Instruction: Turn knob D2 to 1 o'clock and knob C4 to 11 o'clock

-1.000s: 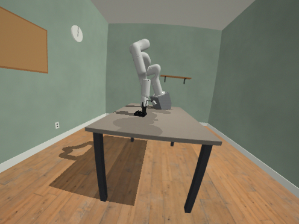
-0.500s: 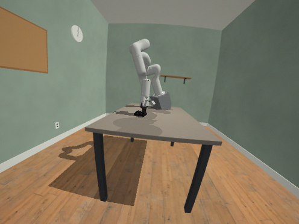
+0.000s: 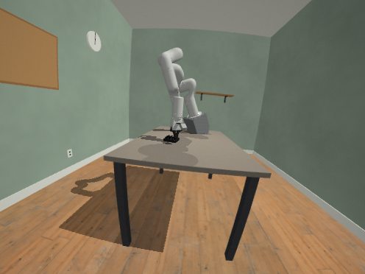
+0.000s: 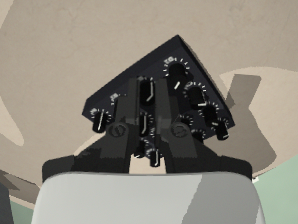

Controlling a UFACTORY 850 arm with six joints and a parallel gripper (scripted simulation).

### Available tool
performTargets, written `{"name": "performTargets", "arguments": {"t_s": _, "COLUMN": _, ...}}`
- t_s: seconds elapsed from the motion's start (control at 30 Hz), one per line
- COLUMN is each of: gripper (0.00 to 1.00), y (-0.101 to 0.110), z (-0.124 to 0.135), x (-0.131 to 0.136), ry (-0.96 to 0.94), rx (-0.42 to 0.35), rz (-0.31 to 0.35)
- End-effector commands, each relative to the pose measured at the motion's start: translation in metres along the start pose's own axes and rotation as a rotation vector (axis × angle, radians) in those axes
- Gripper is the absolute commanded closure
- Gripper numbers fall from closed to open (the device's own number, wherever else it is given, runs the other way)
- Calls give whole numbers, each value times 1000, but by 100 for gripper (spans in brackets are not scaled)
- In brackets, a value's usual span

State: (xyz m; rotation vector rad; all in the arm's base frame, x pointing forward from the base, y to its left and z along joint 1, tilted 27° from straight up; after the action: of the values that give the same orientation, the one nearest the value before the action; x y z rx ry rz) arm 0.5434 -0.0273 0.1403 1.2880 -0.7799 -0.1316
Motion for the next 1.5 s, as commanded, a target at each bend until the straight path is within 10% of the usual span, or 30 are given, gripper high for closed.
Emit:
{"name": "performTargets", "arguments": {"t_s": 0.0, "gripper": 92, "y": 0, "z": 1, "x": -1, "ry": -99, "rx": 12, "rz": 12}}
{"name": "performTargets", "arguments": {"t_s": 1.47, "gripper": 92, "y": 0, "z": 1, "x": -1, "ry": -872, "rx": 16, "rz": 7}}
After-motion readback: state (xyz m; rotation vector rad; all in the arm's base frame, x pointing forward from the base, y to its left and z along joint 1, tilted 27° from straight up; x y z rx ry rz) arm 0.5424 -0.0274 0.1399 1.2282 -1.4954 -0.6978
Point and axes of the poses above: the point where the finger pads meet when closed, its own y axis back along the fingers, its own x axis across the jaws, z = x × y, the point moved 9 cm from there along y, back along the fingers, and after that the axes turned 5 degrees about y, right-handed, at the moved point
